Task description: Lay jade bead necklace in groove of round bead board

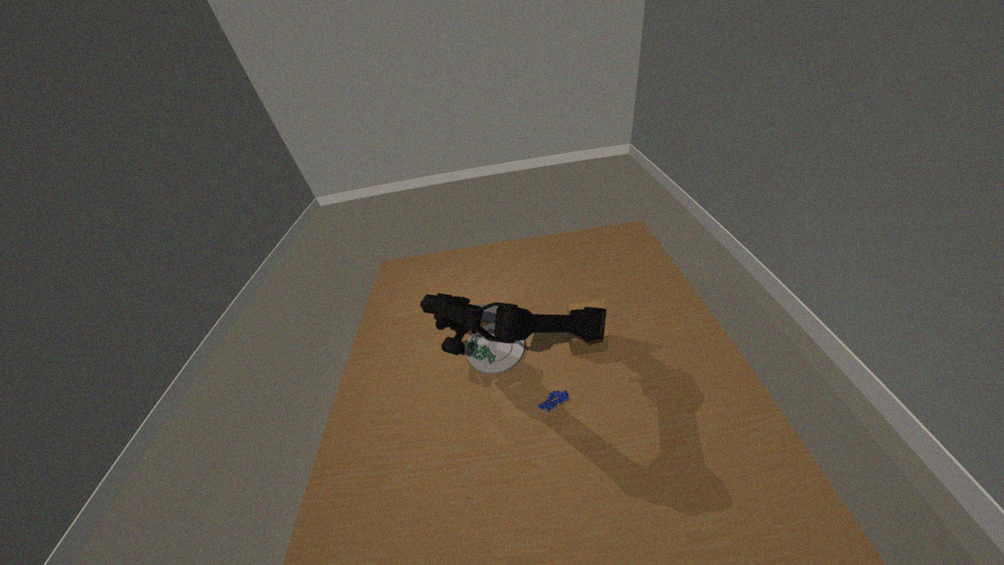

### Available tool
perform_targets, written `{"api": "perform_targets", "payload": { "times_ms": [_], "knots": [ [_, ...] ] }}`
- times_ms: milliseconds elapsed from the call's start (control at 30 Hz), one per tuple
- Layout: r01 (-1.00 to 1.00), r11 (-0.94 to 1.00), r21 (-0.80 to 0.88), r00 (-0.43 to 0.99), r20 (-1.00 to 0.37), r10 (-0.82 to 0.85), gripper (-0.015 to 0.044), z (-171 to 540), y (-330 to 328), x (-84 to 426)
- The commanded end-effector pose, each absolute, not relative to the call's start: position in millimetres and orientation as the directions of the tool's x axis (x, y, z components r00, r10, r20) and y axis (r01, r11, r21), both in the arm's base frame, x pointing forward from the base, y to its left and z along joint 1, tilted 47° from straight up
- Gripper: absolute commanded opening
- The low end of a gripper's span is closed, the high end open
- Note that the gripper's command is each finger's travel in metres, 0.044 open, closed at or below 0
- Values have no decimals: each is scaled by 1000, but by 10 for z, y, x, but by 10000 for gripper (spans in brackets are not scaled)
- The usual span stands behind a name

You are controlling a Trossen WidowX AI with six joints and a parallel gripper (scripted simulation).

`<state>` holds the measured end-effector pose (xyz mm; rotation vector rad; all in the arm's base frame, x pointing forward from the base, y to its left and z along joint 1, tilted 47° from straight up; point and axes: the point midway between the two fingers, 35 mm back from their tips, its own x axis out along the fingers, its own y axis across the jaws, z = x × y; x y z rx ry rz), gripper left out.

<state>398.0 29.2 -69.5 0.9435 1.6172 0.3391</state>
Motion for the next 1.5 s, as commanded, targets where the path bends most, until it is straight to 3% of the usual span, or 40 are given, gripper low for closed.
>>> {"api": "perform_targets", "payload": {
  "times_ms": [0, 600, 700, 867, 1467],
  "knots": [
    [391, 632, 669, -2, -686, 727, 440, -697, 292, 3978],
    [391, 632, 669, -2, -686, 727, 440, -697, 292, 3978],
    [453, 614, 647, -2, -687, 726, 380, -643, 209, 3924],
    [592, 555, 584, -3, -688, 726, 380, -511, 22, 3785],
    [589, 556, 586, -1, -687, 726, 380, -643, 147, 3795]
  ]
}}
